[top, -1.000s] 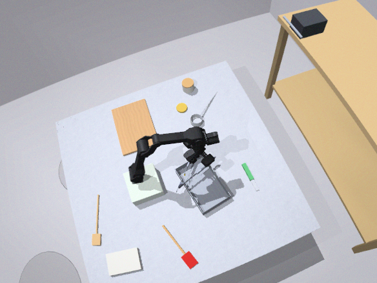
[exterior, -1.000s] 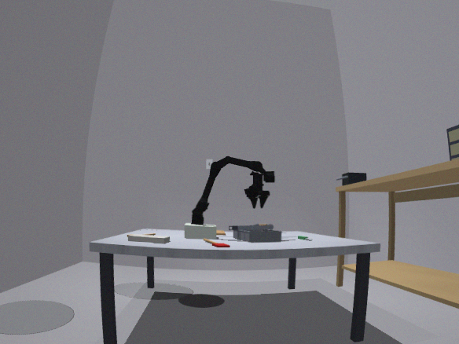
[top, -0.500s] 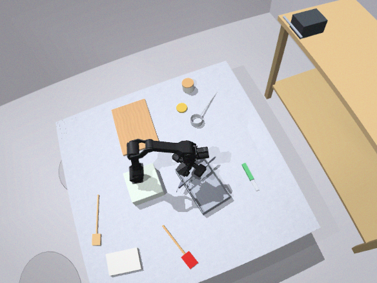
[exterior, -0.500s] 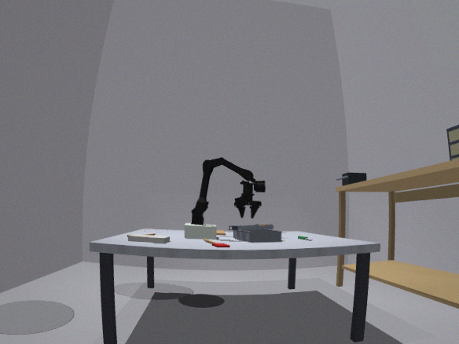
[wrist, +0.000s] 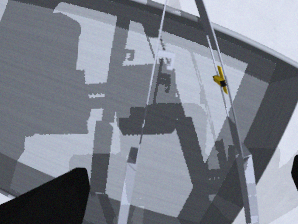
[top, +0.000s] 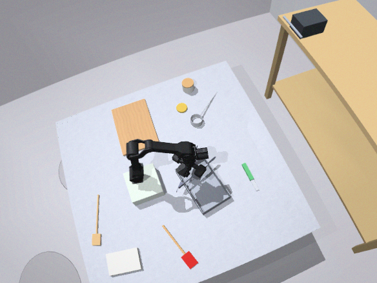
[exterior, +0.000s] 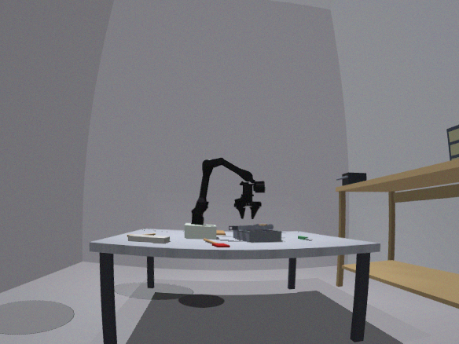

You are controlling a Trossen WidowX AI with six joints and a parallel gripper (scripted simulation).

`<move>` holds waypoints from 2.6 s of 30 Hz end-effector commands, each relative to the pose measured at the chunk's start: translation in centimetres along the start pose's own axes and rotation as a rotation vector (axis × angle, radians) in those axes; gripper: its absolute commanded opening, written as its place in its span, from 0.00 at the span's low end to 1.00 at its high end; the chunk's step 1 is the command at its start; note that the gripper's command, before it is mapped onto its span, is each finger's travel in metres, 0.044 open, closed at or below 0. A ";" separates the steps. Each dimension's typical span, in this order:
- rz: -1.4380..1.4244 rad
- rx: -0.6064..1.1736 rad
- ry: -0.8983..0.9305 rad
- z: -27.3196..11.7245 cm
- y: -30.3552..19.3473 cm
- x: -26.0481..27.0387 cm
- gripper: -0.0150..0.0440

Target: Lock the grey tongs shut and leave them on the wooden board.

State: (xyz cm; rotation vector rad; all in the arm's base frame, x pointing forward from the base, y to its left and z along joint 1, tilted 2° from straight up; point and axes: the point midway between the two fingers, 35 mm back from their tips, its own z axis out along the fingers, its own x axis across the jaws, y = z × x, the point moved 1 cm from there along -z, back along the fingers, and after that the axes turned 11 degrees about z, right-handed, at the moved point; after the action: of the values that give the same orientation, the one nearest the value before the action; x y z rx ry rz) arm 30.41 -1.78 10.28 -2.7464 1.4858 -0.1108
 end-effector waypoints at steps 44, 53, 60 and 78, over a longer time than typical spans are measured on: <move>-0.005 -0.005 -0.005 7.9 0.0 -0.1 1.00; -0.005 -0.005 -0.005 9.2 0.2 -0.2 1.00; 0.000 -0.001 -0.001 8.9 0.1 -0.1 0.84; 0.000 -0.001 -0.001 8.9 0.1 -0.1 0.64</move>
State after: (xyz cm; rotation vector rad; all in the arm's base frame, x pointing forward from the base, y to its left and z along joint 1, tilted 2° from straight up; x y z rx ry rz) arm 30.85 -1.88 1.36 -2.7479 1.4867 -0.1063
